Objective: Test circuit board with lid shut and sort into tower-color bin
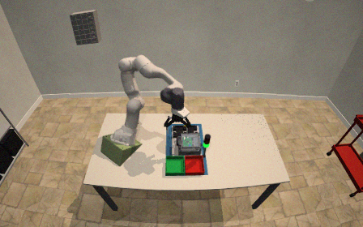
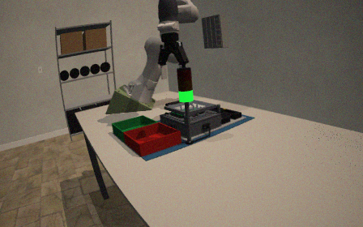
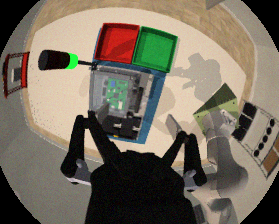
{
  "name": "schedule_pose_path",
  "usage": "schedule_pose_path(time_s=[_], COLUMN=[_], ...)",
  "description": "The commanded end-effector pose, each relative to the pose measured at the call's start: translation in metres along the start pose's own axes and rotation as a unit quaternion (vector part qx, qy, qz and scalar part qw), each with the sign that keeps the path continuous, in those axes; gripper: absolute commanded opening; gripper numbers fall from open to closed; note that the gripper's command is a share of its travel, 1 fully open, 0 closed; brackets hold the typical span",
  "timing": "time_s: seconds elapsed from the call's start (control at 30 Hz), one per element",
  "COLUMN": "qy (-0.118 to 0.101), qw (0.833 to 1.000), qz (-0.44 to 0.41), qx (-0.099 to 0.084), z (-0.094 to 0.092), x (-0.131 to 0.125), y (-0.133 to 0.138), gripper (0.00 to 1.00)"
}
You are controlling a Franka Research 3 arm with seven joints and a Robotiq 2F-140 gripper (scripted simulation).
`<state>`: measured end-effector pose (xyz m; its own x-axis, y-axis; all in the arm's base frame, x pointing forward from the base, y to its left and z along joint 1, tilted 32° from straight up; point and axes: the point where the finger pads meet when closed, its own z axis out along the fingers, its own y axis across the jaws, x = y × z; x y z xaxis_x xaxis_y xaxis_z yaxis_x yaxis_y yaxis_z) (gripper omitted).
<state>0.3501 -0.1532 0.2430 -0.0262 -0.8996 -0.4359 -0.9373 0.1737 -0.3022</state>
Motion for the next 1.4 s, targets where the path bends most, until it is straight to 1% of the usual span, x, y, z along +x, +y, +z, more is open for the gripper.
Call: schedule_pose_path(time_s=[0.0,0.1,0.13,1.37], qy=[0.001,0.001,0.001,0.001], qw=[1.0,1.0,1.0,1.0], qz=[0.002,0.002,0.002,0.002], qx=[0.0,0.0,0.0,0.0], z=[-0.0015,-0.0015,-0.0015,-0.0015], x=[0.0001,0.0001,0.0001,0.0001], y=[-0.0004,-0.0004,-0.0004,-0.0004], gripper=[1.0,1.0,0.0,0.0])
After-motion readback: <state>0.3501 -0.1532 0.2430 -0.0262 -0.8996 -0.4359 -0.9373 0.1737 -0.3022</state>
